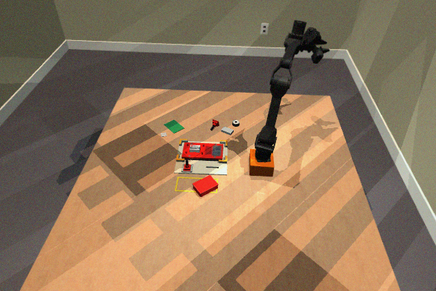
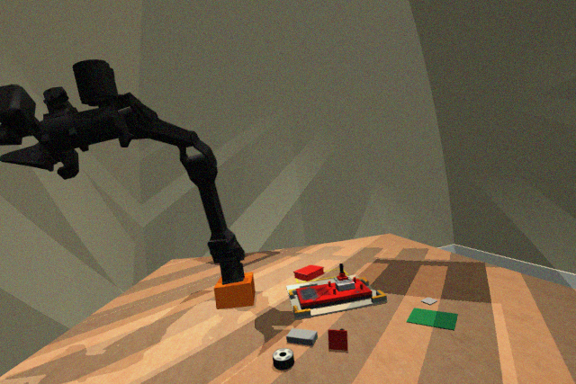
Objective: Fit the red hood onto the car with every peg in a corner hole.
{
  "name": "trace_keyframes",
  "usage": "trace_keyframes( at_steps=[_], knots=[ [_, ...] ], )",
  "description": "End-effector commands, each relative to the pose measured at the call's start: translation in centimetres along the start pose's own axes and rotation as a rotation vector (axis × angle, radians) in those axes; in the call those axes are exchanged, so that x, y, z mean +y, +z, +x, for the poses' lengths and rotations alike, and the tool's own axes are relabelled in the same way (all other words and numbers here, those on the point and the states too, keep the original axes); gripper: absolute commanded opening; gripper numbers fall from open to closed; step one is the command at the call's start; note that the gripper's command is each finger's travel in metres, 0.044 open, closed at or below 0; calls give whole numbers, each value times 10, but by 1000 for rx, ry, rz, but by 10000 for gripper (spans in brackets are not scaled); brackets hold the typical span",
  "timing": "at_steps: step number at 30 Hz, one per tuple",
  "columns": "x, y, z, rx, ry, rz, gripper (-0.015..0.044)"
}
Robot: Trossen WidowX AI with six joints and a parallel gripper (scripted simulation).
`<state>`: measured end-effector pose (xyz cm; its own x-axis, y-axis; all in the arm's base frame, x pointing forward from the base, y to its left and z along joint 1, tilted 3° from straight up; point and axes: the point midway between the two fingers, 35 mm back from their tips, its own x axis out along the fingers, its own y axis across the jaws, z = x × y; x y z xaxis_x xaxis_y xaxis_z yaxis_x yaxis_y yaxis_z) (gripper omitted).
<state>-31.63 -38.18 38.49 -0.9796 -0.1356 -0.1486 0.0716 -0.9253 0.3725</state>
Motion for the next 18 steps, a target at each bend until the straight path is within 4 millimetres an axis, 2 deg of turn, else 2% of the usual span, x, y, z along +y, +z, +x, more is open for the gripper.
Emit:
trace_keyframes(
  at_steps=[1,3,8,13,18],
  knots=[
    [2,-2,-2,4,6,-4,246],
    [14,-15,-16,39,53,-40,298],
    [52,-65,-76,159,230,-175,430],
    [77,-112,-140,267,403,-320,440],
    [87,-158,-211,365,581,-479,440]
  ],
)
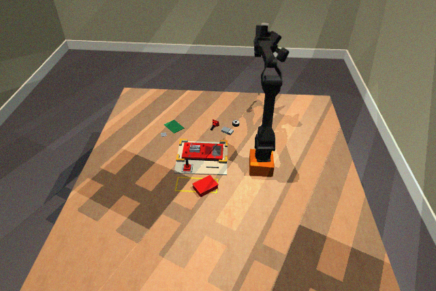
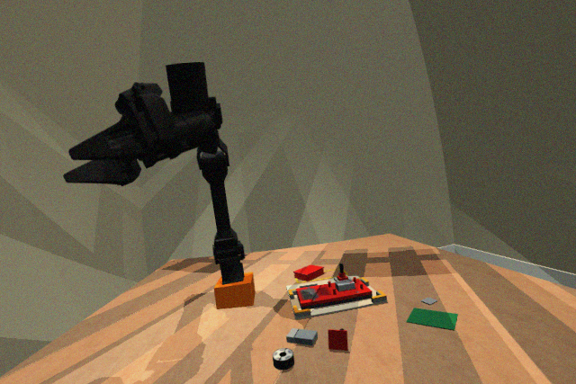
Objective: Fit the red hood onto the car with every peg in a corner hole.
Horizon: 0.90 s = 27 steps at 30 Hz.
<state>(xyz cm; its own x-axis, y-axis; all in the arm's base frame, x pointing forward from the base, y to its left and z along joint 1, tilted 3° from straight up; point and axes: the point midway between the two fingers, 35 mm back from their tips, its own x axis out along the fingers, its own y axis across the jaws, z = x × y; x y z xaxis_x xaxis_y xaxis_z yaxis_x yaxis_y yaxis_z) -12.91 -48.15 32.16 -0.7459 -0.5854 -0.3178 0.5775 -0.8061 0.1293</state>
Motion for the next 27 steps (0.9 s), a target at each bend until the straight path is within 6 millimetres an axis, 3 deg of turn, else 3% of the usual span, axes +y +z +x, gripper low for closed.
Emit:
trace_keyframes(
  at_steps=[1,8,14,21,27],
  knots=[
    [45,-44,-40,89,157,-148,440],
    [100,-115,-115,200,391,-376,440],
    [125,-176,-190,279,591,-583,440],
    [127,-247,-282,355,824,-842,440],
    [103,-303,-361,402,1023,-1084,440]
  ],
)
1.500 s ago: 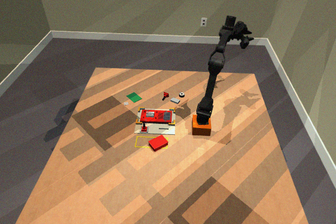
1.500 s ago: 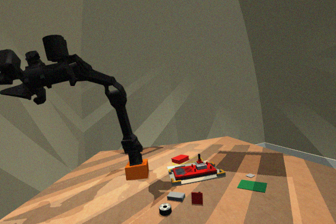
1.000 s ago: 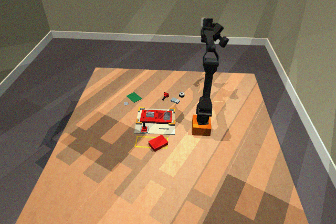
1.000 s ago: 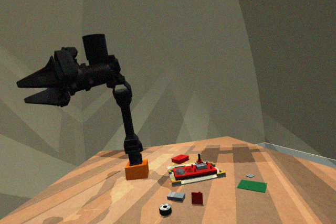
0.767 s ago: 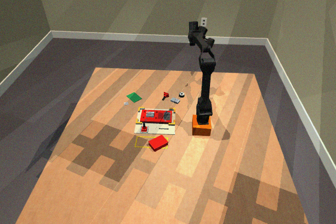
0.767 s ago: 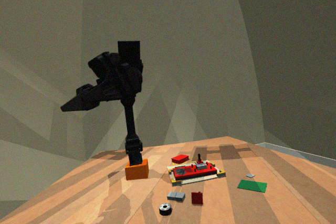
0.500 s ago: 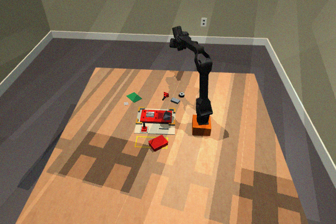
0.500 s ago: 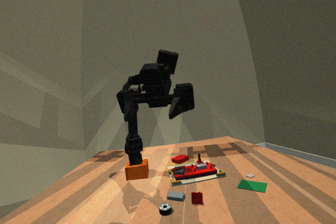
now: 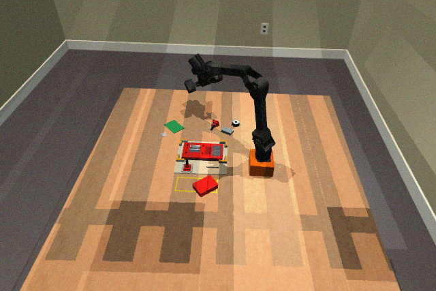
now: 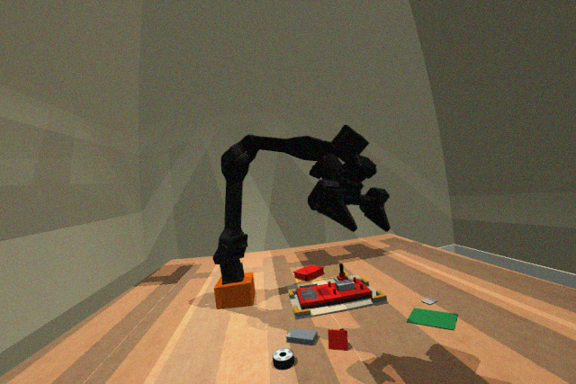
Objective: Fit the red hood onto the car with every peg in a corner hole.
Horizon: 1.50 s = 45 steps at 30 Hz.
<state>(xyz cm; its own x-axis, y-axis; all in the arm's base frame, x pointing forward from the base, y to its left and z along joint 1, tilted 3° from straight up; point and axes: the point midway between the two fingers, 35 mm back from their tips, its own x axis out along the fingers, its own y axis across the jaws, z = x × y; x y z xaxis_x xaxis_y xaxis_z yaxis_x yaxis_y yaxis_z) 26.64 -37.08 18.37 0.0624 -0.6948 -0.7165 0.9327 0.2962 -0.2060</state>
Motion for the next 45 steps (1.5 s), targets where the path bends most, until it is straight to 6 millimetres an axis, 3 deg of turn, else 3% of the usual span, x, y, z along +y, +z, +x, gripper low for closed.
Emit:
trace_keyframes(
  at_steps=[1,8,15,23,30,32,45],
  knots=[
    [61,-38,-20,58,136,-194,440],
    [141,-110,-63,138,341,-512,440],
    [194,-192,-115,215,534,-846,440],
    [206,-288,-168,276,682,-1223,440],
    [190,-386,-223,381,820,-1556,440],
    [187,-394,-228,392,830,-1587,440],
    [188,-398,-227,392,830,-1587,440]
  ],
)
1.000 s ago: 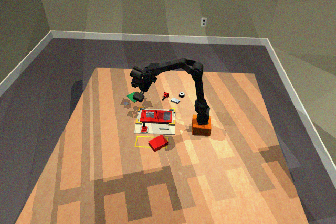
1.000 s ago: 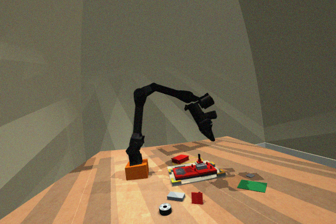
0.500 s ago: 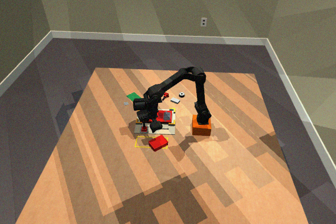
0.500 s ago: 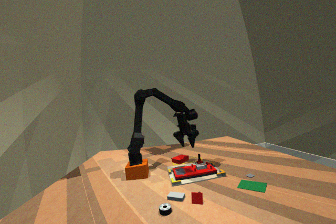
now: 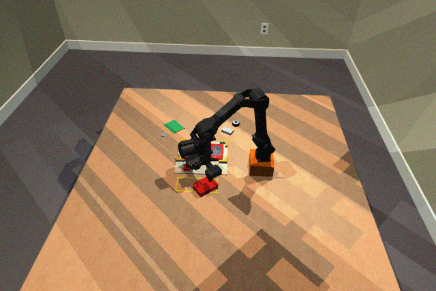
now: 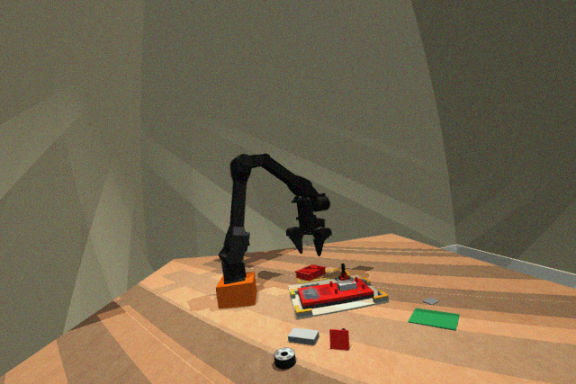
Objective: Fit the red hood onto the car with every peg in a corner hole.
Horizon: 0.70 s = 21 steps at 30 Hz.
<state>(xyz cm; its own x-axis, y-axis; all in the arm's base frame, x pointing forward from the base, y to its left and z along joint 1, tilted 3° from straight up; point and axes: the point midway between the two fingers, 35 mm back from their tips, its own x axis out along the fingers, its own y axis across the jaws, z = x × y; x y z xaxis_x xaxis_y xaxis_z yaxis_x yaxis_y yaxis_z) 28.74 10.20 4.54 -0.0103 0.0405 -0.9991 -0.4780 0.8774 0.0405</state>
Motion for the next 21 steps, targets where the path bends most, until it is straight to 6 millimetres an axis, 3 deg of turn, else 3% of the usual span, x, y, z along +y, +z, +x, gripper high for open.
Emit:
trace_keyframes(
  at_steps=[1,21],
  knots=[
    [2,-1,4,3,6,-7,440],
    [2,0,23,3,6,-7,440]
  ],
)
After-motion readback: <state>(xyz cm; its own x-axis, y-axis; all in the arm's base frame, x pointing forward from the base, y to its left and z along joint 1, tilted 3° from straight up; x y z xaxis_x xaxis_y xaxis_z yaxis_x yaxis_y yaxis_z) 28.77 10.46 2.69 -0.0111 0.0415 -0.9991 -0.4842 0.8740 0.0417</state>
